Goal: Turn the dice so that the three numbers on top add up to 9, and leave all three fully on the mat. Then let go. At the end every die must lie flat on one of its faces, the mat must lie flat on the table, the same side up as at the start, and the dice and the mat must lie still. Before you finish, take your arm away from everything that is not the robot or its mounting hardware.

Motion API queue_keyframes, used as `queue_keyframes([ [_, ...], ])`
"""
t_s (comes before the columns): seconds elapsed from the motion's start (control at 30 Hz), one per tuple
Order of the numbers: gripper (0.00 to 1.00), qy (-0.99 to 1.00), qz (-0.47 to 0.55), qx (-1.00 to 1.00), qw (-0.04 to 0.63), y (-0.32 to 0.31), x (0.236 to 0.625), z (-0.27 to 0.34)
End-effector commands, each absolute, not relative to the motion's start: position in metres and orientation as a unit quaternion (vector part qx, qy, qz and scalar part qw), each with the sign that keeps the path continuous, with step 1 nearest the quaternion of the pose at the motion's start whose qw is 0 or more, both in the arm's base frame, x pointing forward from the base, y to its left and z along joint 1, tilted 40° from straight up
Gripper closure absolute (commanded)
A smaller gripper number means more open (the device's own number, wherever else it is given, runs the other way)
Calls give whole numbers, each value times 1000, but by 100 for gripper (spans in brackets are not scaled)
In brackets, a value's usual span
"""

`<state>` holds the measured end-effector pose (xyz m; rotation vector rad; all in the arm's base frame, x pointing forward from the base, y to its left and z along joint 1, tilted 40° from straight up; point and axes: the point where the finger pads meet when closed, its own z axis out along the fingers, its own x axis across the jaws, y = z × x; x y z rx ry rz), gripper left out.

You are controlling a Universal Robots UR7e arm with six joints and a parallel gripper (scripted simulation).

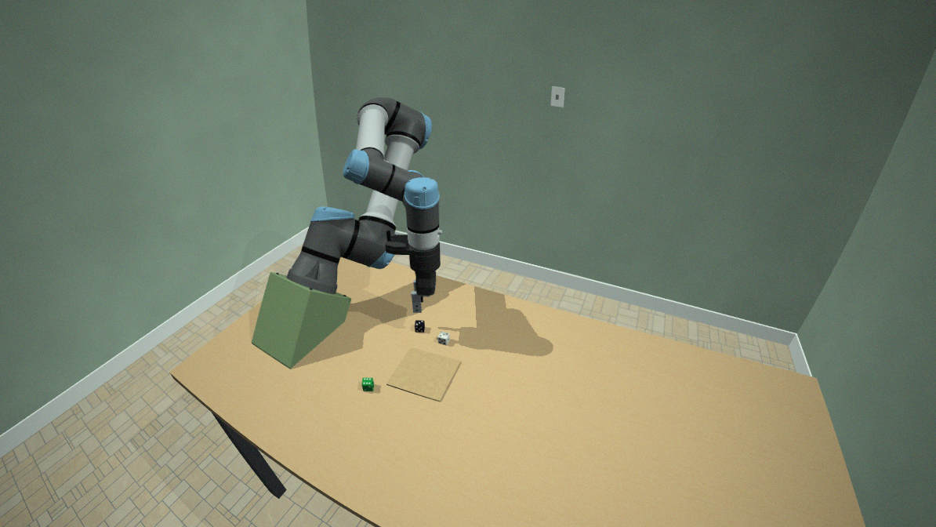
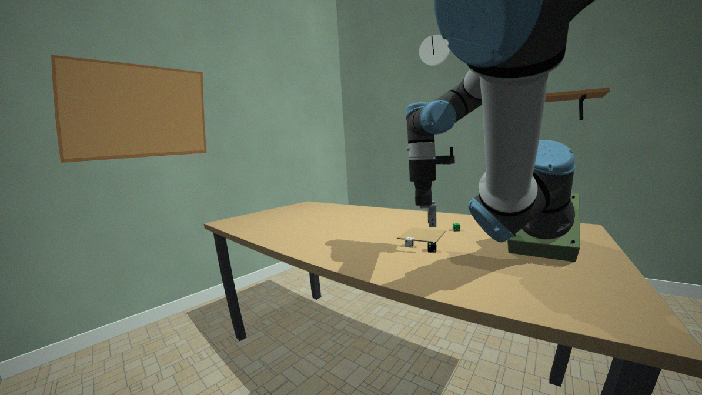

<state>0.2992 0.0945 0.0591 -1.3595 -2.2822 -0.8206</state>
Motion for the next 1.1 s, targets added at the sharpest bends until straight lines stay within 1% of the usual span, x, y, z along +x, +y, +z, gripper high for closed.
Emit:
queue_keyframes([
  [0.0, 21, -808, -290, -481, 179, 97, 299, 56],
  [1.07, 21, -808, -290, -481, 179, 122, 298, 26],
])
